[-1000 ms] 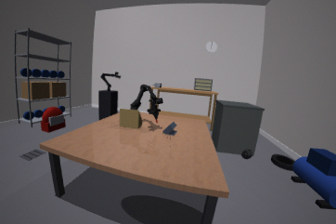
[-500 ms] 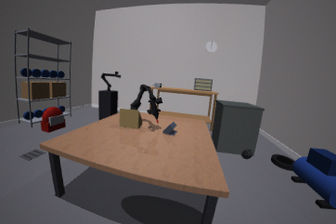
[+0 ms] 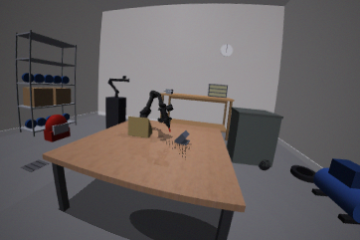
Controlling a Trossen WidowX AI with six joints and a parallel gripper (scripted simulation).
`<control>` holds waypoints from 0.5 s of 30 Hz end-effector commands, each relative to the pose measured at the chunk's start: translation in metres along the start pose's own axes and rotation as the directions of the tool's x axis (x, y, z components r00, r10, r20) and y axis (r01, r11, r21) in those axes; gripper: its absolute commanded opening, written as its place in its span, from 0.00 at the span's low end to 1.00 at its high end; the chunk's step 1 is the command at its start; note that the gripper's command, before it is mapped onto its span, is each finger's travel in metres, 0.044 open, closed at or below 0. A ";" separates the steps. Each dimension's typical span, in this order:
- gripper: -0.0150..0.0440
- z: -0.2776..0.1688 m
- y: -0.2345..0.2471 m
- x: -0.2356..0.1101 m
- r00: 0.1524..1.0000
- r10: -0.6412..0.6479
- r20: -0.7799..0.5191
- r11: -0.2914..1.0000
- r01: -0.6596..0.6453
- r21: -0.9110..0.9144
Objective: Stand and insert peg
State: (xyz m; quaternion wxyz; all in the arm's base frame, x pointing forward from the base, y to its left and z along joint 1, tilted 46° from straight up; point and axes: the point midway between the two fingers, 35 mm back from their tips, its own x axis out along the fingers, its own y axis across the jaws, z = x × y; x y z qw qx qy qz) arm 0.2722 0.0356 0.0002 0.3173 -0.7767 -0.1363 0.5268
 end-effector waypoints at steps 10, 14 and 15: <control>0.25 -0.004 0.005 0.000 0.998 0.008 -0.070 1.000 -0.010 -0.023; 0.25 -0.005 0.005 0.000 0.996 0.008 -0.094 0.999 -0.012 -0.033; 0.25 -0.006 0.006 0.000 0.995 0.008 -0.100 0.999 -0.012 -0.035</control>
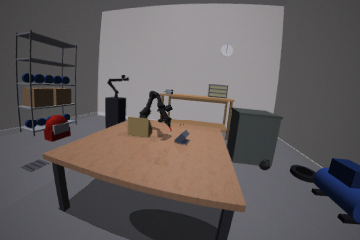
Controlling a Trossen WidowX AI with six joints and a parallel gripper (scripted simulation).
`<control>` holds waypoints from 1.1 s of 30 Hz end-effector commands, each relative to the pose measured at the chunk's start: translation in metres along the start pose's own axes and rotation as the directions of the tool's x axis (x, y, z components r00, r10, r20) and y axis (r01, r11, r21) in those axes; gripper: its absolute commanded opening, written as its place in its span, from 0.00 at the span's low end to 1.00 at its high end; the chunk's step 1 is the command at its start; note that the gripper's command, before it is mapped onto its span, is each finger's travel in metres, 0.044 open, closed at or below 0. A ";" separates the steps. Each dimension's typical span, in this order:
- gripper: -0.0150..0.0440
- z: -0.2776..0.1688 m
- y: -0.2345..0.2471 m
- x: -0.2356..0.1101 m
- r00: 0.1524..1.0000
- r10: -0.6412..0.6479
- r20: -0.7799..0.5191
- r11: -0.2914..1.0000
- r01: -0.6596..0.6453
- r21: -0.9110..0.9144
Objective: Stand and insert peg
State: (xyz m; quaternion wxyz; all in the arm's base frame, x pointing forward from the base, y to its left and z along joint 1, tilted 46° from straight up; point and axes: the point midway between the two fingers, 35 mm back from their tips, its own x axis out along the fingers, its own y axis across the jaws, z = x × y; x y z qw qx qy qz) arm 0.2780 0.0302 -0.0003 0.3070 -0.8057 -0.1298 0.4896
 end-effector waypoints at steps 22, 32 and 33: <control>0.25 -0.009 0.005 0.001 0.993 0.008 -0.114 0.999 -0.013 -0.039; 0.25 -0.016 0.005 0.009 0.989 0.010 -0.145 0.998 -0.018 -0.053; 0.25 -0.017 0.005 0.009 0.989 0.010 -0.148 0.998 -0.019 -0.054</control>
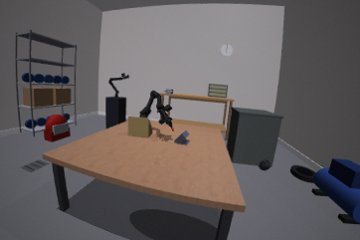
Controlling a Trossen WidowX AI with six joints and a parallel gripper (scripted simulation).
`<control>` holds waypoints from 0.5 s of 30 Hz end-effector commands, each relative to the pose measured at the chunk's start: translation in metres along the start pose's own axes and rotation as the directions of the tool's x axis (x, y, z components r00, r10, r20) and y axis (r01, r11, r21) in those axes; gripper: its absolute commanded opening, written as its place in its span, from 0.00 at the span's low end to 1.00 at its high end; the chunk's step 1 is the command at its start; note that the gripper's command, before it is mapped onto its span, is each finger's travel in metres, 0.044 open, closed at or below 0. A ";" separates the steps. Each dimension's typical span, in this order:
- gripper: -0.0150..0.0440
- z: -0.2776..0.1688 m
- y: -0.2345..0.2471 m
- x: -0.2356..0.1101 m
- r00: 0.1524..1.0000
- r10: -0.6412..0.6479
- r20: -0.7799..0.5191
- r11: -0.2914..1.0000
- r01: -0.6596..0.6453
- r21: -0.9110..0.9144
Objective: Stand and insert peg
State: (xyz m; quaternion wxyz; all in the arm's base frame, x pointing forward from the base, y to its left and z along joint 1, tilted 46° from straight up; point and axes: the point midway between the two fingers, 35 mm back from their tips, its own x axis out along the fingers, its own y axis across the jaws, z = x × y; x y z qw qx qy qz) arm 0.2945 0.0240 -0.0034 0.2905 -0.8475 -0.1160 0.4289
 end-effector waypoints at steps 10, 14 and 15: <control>0.25 -0.006 0.001 0.010 0.999 0.004 -0.036 1.000 -0.005 -0.013; 0.25 -0.008 0.001 0.014 0.999 0.004 -0.049 1.000 -0.005 -0.018; 0.25 -0.008 0.001 0.014 0.999 0.004 -0.052 1.000 -0.005 -0.019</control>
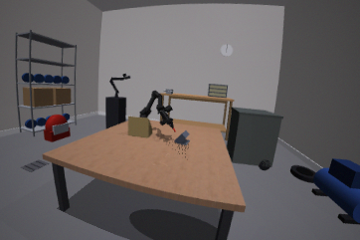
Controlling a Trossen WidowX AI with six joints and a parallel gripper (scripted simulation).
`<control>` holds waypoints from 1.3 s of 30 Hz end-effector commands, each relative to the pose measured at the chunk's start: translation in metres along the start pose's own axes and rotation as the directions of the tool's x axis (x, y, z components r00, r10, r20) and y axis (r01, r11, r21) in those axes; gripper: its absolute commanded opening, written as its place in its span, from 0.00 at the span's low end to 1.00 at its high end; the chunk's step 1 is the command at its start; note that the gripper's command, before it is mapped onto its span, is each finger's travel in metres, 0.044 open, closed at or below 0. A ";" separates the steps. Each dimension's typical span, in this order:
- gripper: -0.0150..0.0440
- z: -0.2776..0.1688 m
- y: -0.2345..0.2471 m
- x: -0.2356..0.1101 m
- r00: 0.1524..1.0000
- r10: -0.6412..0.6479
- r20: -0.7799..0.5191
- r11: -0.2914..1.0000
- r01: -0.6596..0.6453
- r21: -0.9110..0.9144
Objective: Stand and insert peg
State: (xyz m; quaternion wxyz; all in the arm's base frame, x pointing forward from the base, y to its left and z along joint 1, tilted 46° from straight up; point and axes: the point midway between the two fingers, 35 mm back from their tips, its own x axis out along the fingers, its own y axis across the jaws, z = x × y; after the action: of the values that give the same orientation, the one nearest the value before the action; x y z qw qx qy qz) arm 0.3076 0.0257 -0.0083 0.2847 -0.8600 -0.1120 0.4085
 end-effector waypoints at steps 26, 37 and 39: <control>0.25 -0.007 -0.001 0.019 0.997 -0.003 -0.079 1.000 0.002 -0.019; 0.25 -0.008 -0.002 0.025 0.995 -0.007 -0.102 1.000 0.005 -0.020; 0.25 -0.008 -0.002 0.027 0.995 -0.008 -0.104 1.000 0.005 -0.021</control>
State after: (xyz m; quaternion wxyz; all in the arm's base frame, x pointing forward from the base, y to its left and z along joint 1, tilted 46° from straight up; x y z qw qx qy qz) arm 0.3299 0.0342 -0.0186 0.2821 -0.8825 -0.1049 0.3614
